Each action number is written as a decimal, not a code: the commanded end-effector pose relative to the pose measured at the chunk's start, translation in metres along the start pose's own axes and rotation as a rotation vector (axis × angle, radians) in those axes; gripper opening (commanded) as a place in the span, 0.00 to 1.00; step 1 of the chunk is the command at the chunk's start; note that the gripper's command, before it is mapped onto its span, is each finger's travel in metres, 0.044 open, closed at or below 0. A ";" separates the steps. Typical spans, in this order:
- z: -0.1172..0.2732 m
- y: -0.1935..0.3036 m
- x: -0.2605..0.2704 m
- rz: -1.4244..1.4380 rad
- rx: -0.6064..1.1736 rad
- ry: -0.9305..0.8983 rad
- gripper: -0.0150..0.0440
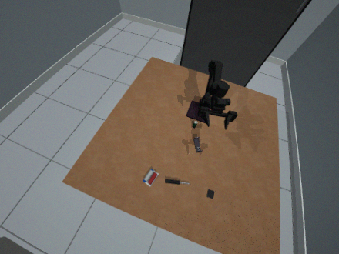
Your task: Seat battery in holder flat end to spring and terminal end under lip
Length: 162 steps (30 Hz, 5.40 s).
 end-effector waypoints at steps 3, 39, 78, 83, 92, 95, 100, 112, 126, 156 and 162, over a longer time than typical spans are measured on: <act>-0.005 0.013 0.003 -0.011 0.135 -0.025 0.80; 0.061 0.122 0.020 -0.109 1.608 -0.198 0.25; 0.072 0.179 -0.012 -0.106 1.609 -0.196 0.25; 0.074 0.180 -0.020 -0.106 1.609 -0.195 0.25; 0.079 0.182 -0.034 -0.104 1.609 -0.194 0.25; 0.079 0.181 -0.033 -0.108 1.610 -0.191 0.25; 0.075 0.153 -0.041 -0.106 1.610 -0.192 0.25; 0.076 0.104 -0.051 -0.104 1.609 -0.194 0.25; 0.076 0.126 -0.054 0.209 1.543 -0.520 0.52; 0.085 0.179 -0.061 1.078 1.083 -1.356 0.68; 0.084 0.189 -0.059 1.078 1.083 -1.356 0.68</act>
Point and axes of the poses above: the point midway between the two fingers, 35 mm back from their tips, its own z axis back along the fingers, its own x axis across the jaws, y = z × x, the point moved 8 cm from there along z, back along the fingers, and after that the axes turned 14 degrees about z, right-handed, at the moved point
